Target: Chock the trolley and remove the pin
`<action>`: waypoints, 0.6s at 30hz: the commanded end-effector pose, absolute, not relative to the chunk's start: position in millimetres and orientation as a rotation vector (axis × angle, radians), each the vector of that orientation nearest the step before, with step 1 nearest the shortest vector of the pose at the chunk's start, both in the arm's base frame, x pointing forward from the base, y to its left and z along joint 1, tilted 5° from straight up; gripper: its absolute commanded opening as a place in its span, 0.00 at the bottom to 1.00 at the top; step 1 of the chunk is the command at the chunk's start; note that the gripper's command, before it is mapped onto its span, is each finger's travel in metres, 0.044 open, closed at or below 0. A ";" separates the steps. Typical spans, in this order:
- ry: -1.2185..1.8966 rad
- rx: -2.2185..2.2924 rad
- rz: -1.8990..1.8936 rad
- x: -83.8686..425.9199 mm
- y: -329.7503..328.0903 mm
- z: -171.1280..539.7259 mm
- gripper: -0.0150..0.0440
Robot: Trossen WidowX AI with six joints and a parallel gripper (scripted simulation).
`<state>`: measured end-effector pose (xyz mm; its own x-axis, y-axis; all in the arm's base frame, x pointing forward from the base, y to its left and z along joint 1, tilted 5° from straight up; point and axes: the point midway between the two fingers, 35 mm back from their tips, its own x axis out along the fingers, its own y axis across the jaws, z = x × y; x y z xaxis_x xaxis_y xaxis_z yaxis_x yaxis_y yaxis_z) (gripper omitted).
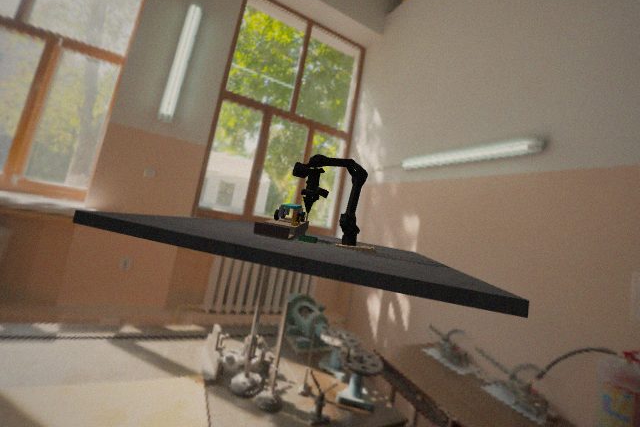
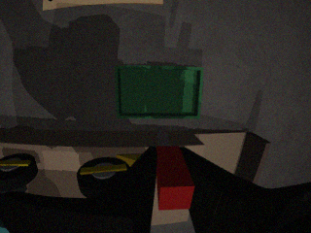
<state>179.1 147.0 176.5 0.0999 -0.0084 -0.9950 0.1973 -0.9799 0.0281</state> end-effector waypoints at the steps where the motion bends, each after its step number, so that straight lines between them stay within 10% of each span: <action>1: 0.217 2.209 -1.993 171.1 145.6 172.3 0.25; 18: 0.335 2.226 -2.042 156.7 145.2 146.1 0.25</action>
<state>157.3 144.7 149.6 0.0774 0.0524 -0.9956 0.2230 -0.9742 -0.0340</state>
